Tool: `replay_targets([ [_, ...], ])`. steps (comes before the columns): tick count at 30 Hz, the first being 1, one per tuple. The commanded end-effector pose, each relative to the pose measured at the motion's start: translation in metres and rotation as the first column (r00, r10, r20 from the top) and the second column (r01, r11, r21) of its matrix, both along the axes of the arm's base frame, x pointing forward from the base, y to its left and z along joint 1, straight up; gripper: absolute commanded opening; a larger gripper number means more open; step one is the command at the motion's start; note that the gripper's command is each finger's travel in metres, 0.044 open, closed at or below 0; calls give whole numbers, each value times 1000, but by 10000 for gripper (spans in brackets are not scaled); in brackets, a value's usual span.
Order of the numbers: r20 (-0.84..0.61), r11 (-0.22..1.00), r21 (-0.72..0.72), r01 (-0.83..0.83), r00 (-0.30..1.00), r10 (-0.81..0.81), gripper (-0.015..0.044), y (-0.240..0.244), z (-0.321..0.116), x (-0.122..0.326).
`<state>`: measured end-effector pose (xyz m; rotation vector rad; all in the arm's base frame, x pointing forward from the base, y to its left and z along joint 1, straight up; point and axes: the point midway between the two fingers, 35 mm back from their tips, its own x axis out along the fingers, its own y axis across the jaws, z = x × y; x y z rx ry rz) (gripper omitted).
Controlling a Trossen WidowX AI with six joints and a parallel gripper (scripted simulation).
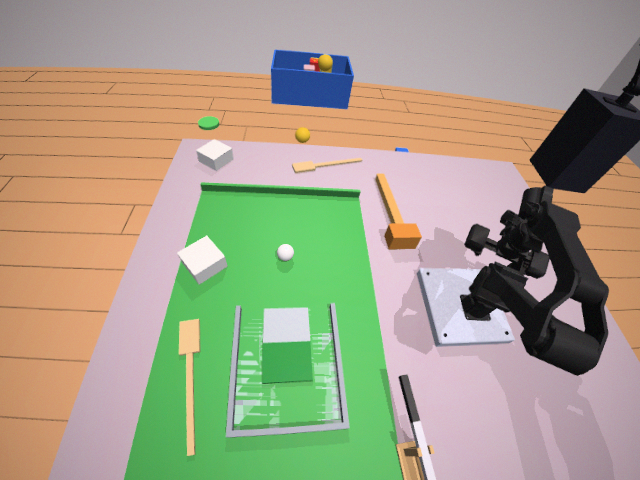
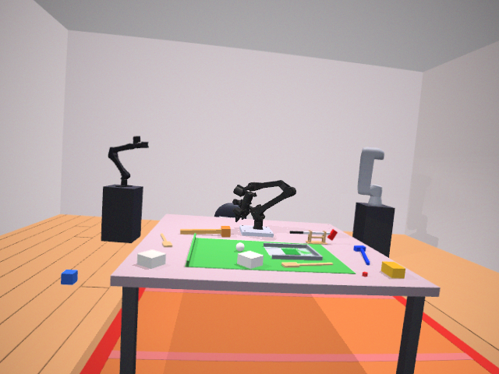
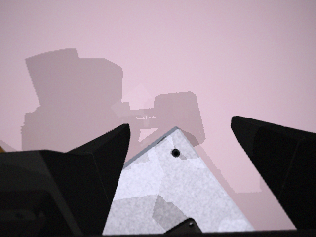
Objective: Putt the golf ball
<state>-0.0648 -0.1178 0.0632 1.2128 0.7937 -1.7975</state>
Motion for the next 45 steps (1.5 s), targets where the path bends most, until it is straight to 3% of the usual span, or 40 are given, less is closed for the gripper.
replay_targets([
  [1, 0, 1000, 1, -12, 1000, 12, 426, -1, 0, 1],
  [6, 5, 949, 24, -316, 949, 316, 440, -21, 10, 30],
  [11, 14, 775, 47, -630, 776, 630, 440, -37, 21, 70],
  [17, 27, 430, 68, -900, 433, 901, 440, -41, 32, 126],
  [23, 42, 4, 82, -997, 7, 999, 440, -26, 40, 185],
  [30, 58, -488, 87, -869, -485, 873, 440, 17, 48, 248],
  [34, 50, -677, 73, -733, -675, 736, 440, 51, 52, 276],
  [40, 51, -901, 65, -428, -901, 431, 440, 112, 56, 305],
  [45, 60, -994, 63, -85, -994, 89, 440, 174, 57, 314],
])
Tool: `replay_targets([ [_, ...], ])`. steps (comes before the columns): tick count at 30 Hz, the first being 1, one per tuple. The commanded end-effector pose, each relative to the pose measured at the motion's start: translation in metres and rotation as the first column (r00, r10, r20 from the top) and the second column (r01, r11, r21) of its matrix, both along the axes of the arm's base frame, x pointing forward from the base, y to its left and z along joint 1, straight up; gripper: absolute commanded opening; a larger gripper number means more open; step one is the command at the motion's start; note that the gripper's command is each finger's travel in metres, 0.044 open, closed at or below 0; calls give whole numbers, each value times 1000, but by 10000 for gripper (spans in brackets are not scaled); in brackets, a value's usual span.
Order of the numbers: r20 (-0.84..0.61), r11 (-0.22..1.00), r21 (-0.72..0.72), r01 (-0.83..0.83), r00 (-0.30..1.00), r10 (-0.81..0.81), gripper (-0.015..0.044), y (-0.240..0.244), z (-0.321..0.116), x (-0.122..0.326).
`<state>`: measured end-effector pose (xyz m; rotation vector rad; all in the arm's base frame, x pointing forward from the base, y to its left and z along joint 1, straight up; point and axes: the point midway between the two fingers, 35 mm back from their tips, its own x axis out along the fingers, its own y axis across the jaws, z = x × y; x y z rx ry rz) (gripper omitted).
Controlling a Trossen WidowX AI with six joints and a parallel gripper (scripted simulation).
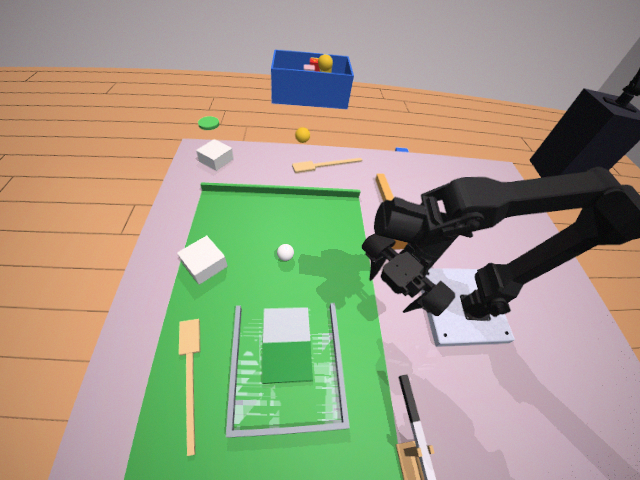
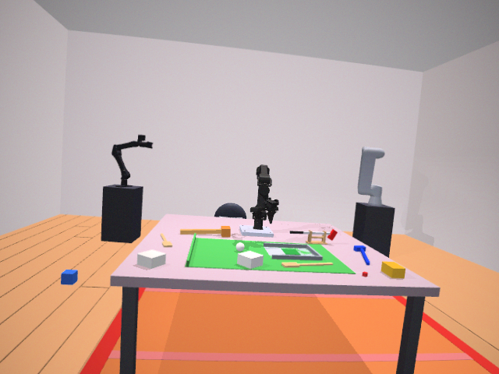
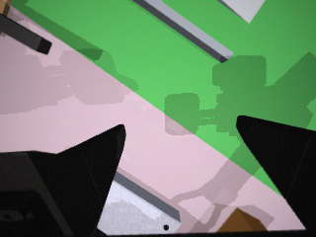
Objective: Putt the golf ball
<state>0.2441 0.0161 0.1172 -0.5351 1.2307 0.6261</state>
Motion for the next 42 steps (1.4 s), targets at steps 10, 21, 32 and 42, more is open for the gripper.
replay_targets([
  [10, 1, 633, 32, -773, 633, 774, 440, 166, -1, -20],
  [21, 5, 567, 31, -823, 568, 823, 440, 183, -5, -27],
  [32, 5, 567, 31, -823, 568, 823, 440, 184, -31, -26],
  [42, 4, 567, 31, -823, 568, 823, 440, 185, -50, -26],
])
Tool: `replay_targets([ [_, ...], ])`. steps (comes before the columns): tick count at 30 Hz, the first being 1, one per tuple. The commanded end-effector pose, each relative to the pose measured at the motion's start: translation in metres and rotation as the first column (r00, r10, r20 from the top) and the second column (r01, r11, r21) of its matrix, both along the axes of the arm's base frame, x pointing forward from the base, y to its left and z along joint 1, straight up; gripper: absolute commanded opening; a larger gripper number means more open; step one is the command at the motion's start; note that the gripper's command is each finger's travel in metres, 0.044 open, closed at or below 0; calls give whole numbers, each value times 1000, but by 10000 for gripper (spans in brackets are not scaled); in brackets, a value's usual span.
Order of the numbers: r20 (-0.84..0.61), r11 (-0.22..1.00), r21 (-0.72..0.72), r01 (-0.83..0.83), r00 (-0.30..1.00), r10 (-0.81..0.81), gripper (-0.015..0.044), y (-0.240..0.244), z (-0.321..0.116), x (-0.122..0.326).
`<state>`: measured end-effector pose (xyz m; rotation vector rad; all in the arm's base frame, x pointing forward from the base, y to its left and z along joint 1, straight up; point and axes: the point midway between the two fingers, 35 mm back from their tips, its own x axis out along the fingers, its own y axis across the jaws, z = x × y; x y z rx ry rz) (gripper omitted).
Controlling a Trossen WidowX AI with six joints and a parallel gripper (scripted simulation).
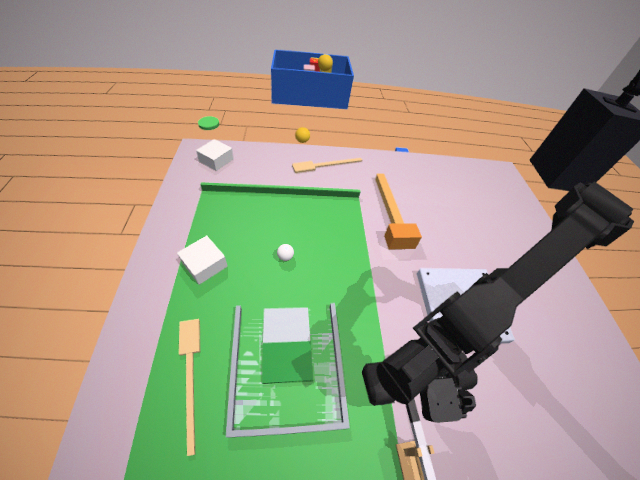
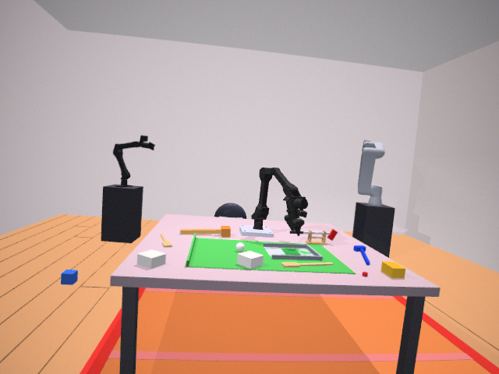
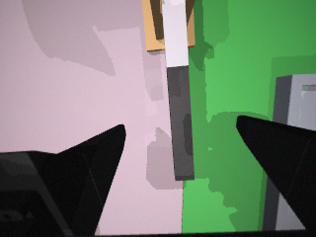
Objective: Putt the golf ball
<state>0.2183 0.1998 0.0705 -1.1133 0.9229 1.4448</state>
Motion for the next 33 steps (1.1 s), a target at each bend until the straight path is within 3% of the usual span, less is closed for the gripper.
replay_targets([
  [1, 0, 1000, 5, -4, 1000, 4, 440, 1, -4, 0],
  [17, 0, 1000, 5, -4, 1000, 4, 440, 1, -25, 0],
  [32, 2, 1000, 2, -1, 1000, 1, 46, 1, -22, 1],
  [33, 2, 1000, 2, -1, 1000, 1, 40, 1, -22, 1],
])
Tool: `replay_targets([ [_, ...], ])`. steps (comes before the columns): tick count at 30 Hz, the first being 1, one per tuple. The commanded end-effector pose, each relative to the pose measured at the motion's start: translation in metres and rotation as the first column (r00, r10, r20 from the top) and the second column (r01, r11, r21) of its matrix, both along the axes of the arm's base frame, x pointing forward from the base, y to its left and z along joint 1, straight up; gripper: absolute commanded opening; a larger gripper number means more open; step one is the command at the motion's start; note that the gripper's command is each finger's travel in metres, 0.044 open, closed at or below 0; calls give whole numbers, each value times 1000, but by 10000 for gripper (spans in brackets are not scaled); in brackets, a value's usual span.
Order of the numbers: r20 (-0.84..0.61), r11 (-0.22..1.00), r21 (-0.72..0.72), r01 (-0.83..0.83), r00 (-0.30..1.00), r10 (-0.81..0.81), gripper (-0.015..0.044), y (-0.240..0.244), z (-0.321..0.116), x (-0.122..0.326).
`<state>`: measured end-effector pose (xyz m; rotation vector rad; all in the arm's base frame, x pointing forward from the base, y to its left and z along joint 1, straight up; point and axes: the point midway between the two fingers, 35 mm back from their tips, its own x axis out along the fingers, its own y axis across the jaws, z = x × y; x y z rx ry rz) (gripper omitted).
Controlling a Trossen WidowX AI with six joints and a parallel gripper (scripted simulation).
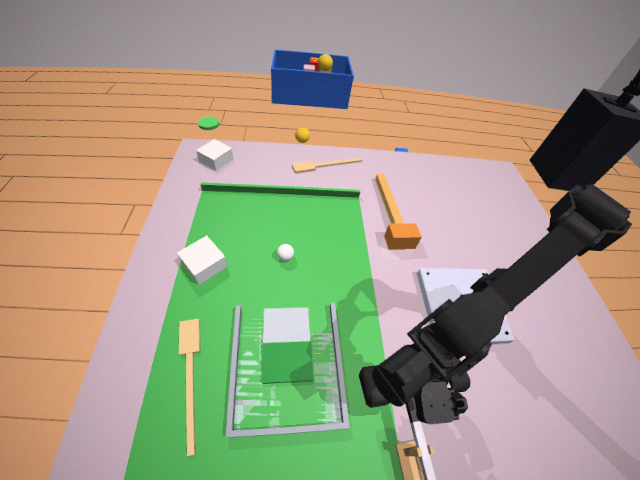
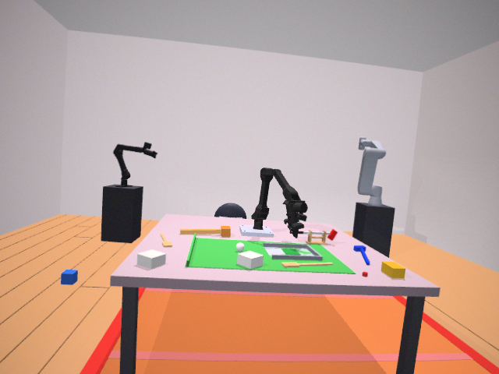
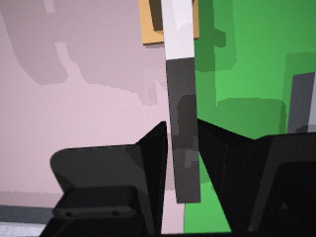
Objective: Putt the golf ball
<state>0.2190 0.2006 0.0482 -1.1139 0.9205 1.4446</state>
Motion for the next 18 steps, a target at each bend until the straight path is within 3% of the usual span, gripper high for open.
replay_targets([
  [1, 0, 1000, 0, 0, 1000, 0, 33, 0, 1, 0],
  [9, 1, 1000, 0, 0, 1000, 0, 0, 1, 6, 1],
  [18, 1, 1000, 1, 0, 1000, 0, 0, 2, 52, 3],
])
